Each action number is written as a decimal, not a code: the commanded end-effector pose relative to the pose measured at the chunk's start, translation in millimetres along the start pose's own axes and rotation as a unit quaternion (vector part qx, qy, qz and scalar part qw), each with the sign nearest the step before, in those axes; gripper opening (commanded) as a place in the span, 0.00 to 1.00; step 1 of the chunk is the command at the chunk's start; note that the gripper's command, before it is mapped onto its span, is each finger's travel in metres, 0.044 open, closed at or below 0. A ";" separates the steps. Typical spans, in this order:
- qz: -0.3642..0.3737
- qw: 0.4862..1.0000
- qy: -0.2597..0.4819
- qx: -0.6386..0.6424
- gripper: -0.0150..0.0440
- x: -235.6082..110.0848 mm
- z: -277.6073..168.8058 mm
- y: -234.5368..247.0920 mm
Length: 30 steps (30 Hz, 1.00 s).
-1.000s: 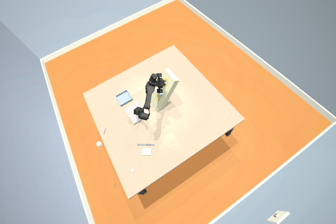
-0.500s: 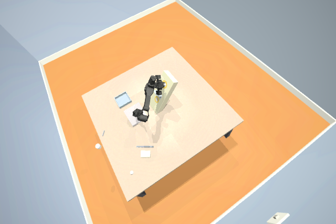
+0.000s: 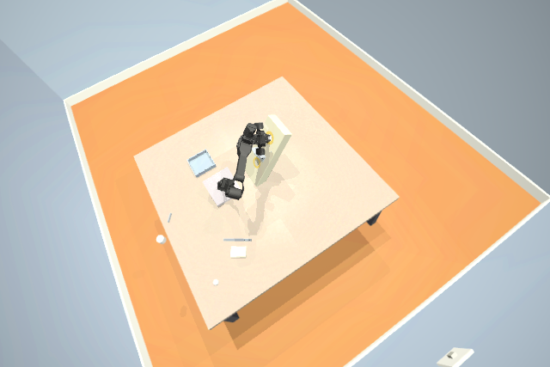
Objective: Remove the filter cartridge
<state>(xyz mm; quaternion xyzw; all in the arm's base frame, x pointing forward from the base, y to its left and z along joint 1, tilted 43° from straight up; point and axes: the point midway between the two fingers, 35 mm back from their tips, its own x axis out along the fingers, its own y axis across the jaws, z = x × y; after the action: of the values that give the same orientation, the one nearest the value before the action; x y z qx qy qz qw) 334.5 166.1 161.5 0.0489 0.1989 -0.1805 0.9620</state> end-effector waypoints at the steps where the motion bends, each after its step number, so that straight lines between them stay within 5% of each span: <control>1: 0.002 1.000 0.001 0.002 0.36 0.0 0.2 0.9; 6: 0.002 1.000 0.001 0.002 0.25 0.0 0.2 0.9; 30: 0.003 0.931 0.004 -0.364 0.25 6.5 -0.1 0.4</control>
<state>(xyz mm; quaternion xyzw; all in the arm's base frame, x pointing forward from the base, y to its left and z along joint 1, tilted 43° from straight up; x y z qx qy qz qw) 335.2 166.4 161.3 -0.2581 0.2459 -0.1055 0.9283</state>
